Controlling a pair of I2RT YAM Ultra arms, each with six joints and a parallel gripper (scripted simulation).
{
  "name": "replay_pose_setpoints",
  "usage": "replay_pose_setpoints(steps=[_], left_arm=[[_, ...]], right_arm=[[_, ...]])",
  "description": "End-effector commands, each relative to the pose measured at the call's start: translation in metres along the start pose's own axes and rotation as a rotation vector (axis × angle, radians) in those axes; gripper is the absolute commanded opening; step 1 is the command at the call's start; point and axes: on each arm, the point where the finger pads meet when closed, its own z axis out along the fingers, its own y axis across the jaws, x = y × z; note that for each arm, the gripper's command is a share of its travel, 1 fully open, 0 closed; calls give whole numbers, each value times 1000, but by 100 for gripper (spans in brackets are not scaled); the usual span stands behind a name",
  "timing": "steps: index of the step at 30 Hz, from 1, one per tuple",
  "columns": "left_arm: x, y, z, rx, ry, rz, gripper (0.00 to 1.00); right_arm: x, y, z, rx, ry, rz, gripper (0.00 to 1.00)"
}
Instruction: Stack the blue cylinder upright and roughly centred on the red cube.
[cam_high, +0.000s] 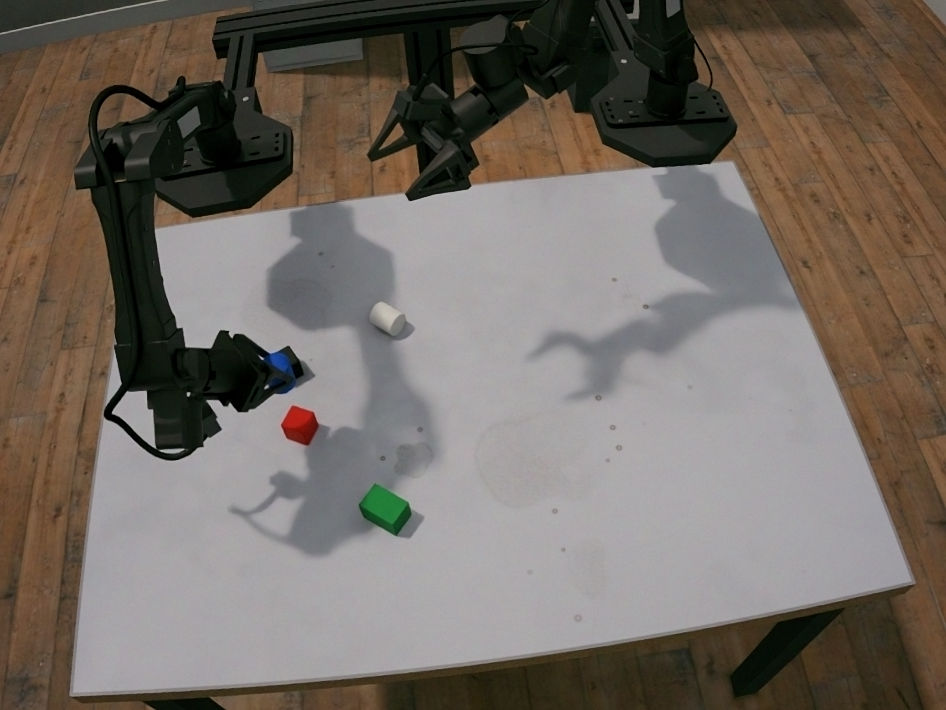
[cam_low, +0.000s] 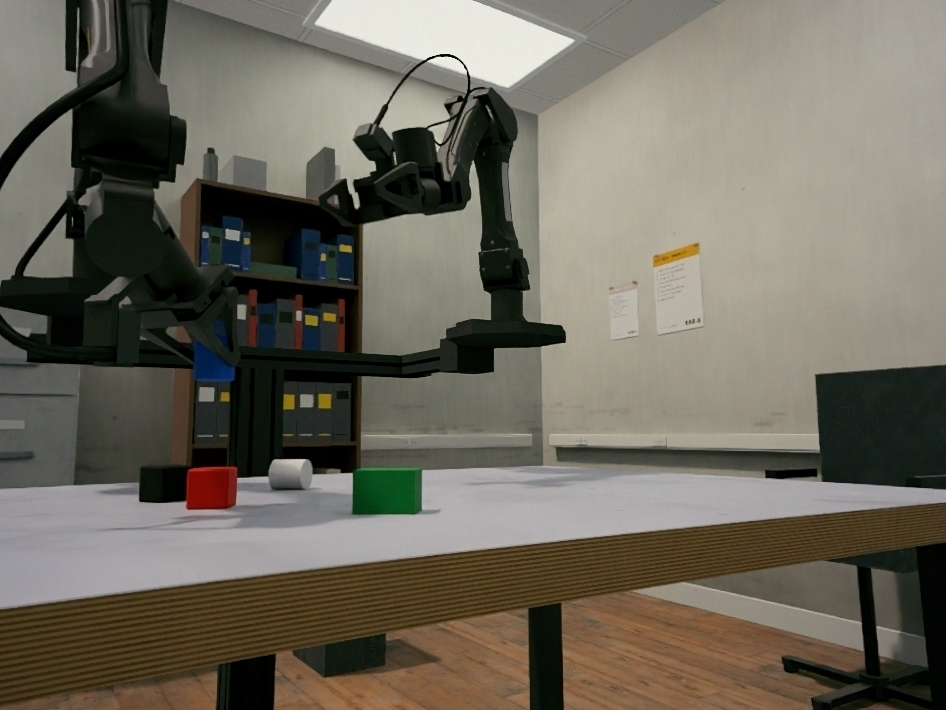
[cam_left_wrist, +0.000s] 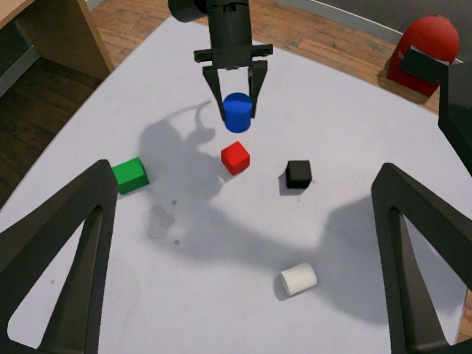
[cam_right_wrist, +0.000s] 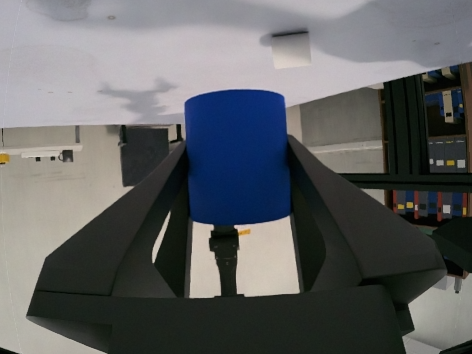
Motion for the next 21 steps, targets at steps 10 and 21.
replay_pose_setpoints(steps=[10, 21], left_arm=[[-5, -2, -2, -1, -25, -3, 100], [-5, -2, -2, -1, -25, -3, 100]], right_arm=[[-16, 9, 7, -22, -17, -17, 34], [-30, 11, 25, -22, -15, -14, 34]])
